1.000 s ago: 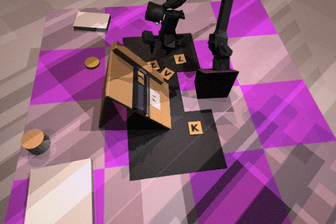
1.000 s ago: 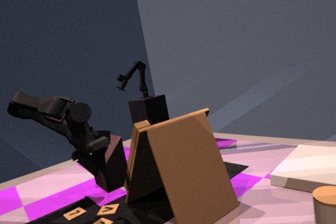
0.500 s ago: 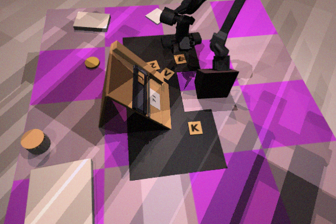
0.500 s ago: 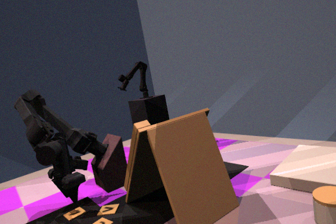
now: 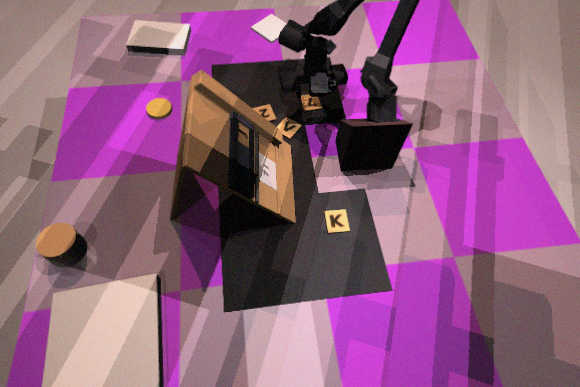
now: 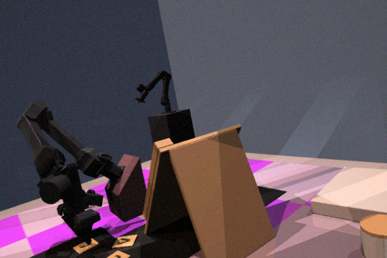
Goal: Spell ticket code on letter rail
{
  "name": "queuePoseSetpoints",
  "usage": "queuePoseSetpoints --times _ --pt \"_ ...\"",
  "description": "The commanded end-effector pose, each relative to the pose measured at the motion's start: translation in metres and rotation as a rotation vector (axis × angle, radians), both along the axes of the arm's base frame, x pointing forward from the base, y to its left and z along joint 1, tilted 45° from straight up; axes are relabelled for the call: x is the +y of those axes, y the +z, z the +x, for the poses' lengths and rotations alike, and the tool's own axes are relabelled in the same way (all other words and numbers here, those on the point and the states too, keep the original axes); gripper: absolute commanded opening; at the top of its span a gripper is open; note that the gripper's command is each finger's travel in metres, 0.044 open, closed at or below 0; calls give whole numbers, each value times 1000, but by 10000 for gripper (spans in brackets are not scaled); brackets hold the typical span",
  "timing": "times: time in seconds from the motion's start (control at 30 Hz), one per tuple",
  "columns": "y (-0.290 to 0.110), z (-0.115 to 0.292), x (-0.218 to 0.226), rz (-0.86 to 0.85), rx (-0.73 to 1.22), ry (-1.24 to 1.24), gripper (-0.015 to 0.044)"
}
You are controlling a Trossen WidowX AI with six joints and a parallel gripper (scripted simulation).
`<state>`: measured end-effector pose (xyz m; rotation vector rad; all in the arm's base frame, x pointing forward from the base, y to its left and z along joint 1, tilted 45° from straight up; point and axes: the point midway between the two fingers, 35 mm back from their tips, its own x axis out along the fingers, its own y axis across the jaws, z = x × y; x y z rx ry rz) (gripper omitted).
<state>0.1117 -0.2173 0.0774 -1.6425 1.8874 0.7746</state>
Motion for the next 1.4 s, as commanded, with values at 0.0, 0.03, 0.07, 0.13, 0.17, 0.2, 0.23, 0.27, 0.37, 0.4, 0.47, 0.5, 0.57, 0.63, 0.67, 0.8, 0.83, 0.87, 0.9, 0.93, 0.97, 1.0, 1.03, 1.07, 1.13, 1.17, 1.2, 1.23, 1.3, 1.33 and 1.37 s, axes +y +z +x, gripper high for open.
queuePoseSetpoints --times 0.0,0.03,0.07,0.13,0.17,0.2,0.23,0.27,0.37,0.4,0.47,0.5,0.57,0.63,0.67,0.8,0.83,0.87,0.9,0.93,0.97,1.0,1.03,1.07,1.13,1.17,1.2,1.23,1.3,1.33,1.37 --pt "-2 0 -1 2 2 5 340" --pt "-2 0 -1 2 2 5 340" --pt "-2 0 -1 2 2 5 340" --pt "-2 -1 -1 2 2 5 340" --pt "-3 -1 -2 2 2 5 340" --pt "-3 -1 -2 2 2 5 340" --pt "-4 -1 -3 2 2 5 340" --pt "-5 -1 -4 2 2 5 340" --pt "-8 -1 -7 2 2 5 340" --pt "-9 -1 -8 2 2 5 340" --pt "-11 -2 -10 2 2 5 340" --pt "-12 -2 -11 2 2 5 340" --pt "-14 -3 -13 2 2 5 340" --pt "-16 -3 -14 2 2 5 340" --pt "-16 -3 -14 2 2 5 340" --pt "-16 -3 -14 2 2 5 340" --pt "-16 -3 -14 2 2 5 340" --pt "-16 -3 -14 2 2 5 340" --pt "-16 -3 -14 2 2 5 340" --pt "-16 -3 -15 2 2 5 314" --pt "-16 -3 -15 2 2 5 307" --pt "-16 -3 -15 2 2 5 300" --pt "-16 -3 -15 2 2 5 294" --pt "-16 -3 -15 2 2 5 287" --pt "-16 -3 -15 2 2 5 274" --pt "-16 -3 -15 2 2 5 267" --pt "-16 -3 -15 2 2 5 260" --pt "-16 -3 -15 2 2 5 254" --pt "-16 -4 -14 2 2 5 240" --pt "-16 -4 -14 2 2 5 234" --pt "-15 -4 -14 2 2 5 208"
